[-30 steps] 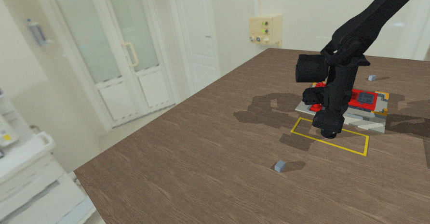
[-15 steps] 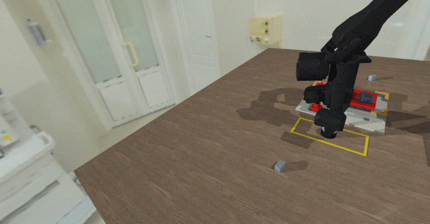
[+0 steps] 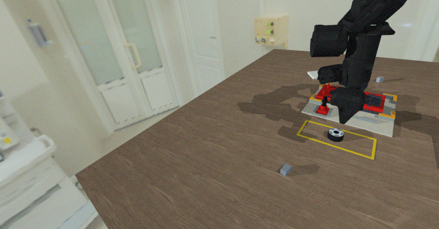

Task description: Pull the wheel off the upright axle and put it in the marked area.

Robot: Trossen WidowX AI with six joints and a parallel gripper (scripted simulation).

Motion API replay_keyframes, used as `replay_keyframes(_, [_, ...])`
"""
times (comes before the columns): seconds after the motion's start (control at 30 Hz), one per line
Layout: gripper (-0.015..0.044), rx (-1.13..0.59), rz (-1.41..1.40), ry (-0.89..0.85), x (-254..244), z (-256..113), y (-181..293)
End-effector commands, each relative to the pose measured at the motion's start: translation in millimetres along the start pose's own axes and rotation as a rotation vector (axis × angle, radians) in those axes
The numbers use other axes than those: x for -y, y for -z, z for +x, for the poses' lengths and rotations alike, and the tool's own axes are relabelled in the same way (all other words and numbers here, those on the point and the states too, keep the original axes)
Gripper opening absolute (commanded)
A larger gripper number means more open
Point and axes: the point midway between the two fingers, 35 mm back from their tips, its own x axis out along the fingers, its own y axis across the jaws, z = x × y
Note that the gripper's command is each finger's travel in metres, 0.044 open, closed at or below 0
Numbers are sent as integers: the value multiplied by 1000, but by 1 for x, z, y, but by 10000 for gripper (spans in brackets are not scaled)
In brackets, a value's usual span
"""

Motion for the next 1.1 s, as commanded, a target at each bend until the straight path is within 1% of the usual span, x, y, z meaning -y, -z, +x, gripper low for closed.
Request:
replay_keyframes(0.0, [440,-7,5,5,10,-13,21])
replay_keyframes(0.3, [440,-17,5,5,29,-38,68])
replay_keyframes(1.07, [440,-17,5,5,30,-39,69])
